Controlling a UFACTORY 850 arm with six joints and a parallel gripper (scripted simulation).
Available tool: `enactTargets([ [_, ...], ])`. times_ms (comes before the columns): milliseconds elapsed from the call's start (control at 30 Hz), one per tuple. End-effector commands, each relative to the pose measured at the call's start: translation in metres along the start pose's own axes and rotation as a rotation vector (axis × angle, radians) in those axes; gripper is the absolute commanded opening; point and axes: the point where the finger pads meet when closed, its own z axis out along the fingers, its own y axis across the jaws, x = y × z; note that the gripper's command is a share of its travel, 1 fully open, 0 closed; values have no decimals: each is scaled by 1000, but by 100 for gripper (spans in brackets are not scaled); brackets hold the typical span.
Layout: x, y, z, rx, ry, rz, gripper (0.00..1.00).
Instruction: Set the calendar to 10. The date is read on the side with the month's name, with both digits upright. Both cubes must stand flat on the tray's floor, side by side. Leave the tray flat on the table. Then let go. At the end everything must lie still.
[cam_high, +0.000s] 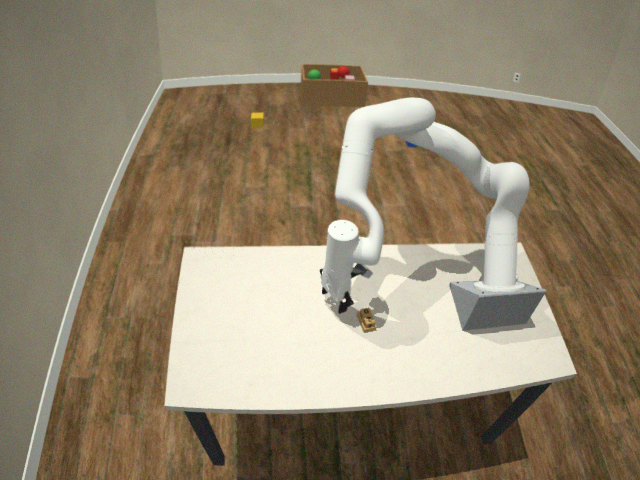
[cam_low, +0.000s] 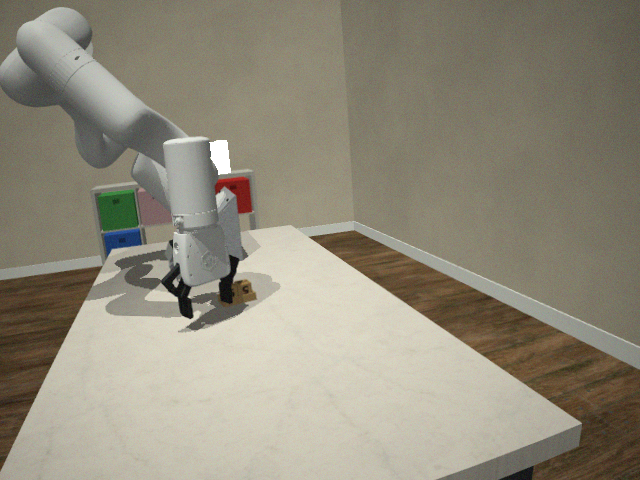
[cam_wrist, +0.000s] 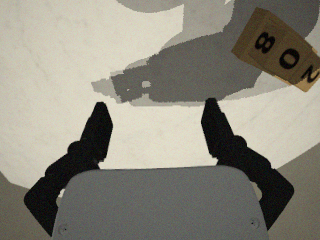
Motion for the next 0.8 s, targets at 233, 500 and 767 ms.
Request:
enactTargets([
  [233, -1, 0, -1, 1, -1, 0, 100],
  [500, -1, 0, -1, 1, -1, 0, 100],
  [767, -1, 0, -5, 1, -1, 0, 100],
])
